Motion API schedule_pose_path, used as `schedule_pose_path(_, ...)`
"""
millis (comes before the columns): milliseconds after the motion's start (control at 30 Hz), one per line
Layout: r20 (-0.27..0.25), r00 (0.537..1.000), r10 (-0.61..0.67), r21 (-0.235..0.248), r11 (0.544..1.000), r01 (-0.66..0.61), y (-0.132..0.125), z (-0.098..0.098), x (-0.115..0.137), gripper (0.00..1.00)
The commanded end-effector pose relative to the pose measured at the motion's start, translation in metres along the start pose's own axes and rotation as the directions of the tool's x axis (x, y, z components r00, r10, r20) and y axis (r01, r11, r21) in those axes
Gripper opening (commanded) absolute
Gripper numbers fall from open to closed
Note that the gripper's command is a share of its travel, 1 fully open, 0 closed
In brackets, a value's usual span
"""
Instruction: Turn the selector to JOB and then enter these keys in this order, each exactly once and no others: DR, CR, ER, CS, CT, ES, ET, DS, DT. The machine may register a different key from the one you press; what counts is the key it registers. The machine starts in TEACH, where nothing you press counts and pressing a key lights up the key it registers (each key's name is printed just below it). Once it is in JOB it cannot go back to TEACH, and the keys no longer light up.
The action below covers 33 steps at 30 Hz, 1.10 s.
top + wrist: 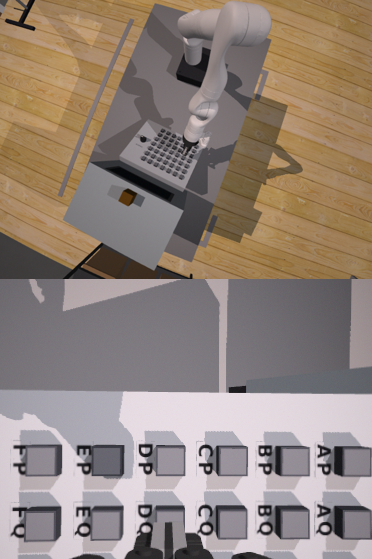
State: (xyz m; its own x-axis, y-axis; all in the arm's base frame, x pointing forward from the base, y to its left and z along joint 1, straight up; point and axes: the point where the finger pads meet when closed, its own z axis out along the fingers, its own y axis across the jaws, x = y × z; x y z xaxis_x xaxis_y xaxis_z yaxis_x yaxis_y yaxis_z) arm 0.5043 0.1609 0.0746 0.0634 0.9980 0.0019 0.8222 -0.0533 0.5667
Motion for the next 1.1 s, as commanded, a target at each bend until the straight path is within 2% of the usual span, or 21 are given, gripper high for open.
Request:
schedule_pose_path(0, -0.001, 1.000, 0.001, -0.002, 1.000, -0.001, 0.001, 0.000, 0.000, 0.10)
schedule_pose_path(433, -0.001, 1.000, 0.001, -0.002, 1.000, -0.001, 0.001, 0.018, 0.000, 0.10)
schedule_pose_path(1067, -0.001, 1.000, 0.001, -0.002, 1.000, -0.001, 0.001, 0.021, 0.000, 0.10)
